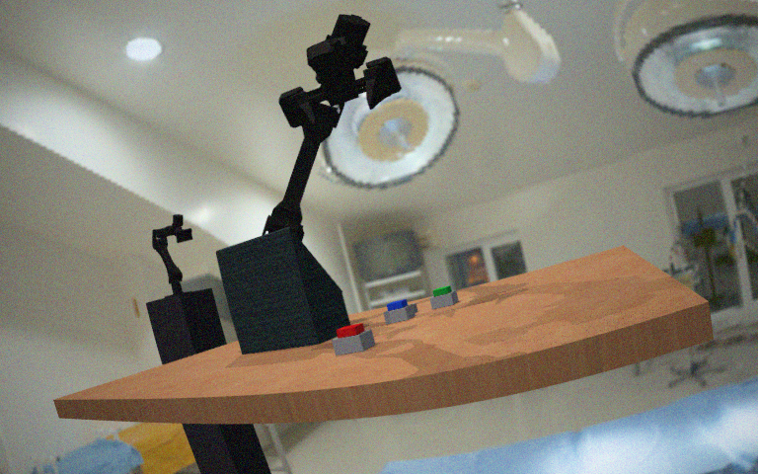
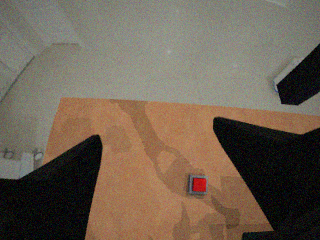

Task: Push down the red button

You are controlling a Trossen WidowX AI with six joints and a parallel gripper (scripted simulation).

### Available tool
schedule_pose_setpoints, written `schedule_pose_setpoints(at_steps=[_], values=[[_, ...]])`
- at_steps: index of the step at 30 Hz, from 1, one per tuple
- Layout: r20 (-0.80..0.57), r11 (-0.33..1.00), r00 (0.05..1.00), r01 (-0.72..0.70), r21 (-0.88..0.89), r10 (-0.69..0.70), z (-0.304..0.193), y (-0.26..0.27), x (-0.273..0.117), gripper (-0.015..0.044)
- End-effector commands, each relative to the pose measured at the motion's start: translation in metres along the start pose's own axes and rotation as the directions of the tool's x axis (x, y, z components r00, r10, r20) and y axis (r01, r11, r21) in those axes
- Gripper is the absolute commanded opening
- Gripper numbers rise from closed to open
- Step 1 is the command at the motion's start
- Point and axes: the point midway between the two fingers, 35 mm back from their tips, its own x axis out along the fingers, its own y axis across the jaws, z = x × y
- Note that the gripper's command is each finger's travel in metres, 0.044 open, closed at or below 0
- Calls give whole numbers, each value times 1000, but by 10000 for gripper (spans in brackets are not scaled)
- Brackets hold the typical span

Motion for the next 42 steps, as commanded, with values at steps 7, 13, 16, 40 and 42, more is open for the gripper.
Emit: schedule_pose_setpoints(at_steps=[7, 13, 16, 40, 42], values=[[-376, 784, 925, -191, -591, -58, -84, -45, 71, 400], [-506, 603, 860, -370, -707, -66, -117, -62, 88, 400], [-567, 498, 821, -466, -732, -66, -135, -71, 94, 400], [-692, 244, 720, -662, -709, -55, -194, -89, 128, 321], [-693, 244, 719, -664, -707, -54, -214, -92, 147, 269]])
